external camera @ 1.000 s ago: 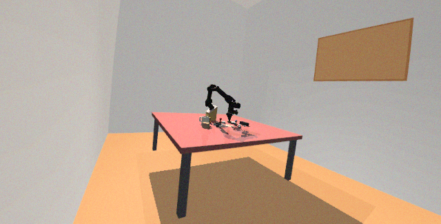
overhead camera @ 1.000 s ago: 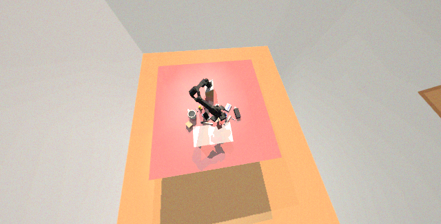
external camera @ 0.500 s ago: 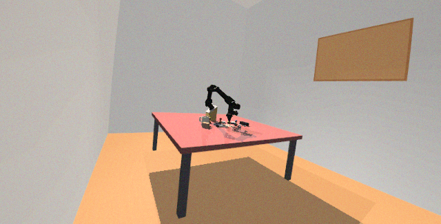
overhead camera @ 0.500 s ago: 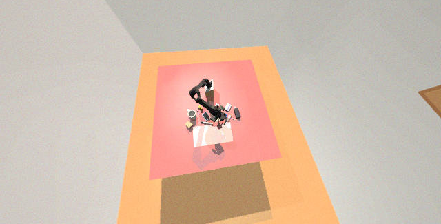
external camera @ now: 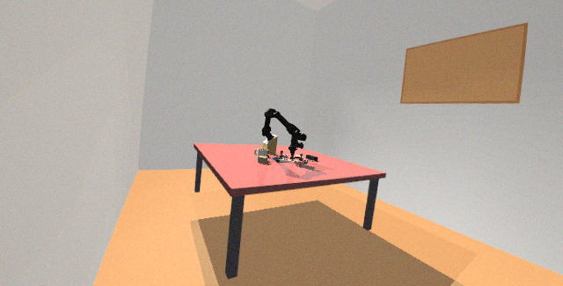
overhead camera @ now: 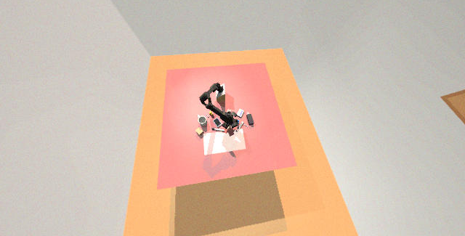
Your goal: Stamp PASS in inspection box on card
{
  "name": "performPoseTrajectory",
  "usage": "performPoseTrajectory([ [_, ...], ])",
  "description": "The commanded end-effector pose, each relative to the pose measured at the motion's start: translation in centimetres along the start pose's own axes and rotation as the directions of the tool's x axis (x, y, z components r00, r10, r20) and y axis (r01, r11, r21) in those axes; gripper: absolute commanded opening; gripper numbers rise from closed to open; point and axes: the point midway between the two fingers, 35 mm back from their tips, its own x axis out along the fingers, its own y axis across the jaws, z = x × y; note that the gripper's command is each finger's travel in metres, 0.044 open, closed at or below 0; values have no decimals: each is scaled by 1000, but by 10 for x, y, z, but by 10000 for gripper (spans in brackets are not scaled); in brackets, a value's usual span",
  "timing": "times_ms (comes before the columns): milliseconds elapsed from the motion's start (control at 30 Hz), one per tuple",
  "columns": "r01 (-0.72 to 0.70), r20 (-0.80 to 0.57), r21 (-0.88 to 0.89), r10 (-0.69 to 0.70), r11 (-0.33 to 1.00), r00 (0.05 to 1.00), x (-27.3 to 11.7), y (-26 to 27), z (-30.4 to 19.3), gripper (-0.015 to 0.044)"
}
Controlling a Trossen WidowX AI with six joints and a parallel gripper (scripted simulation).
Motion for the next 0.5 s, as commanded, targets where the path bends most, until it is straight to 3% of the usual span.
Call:
performPoseTrajectory([
  [0, 3, -1, -4, -3, 1000, 1000, 3, 0, -1, 0],
  [467, 3, -1, -5, -3, 1000, 1000, 5, 0, -1, 0],
])
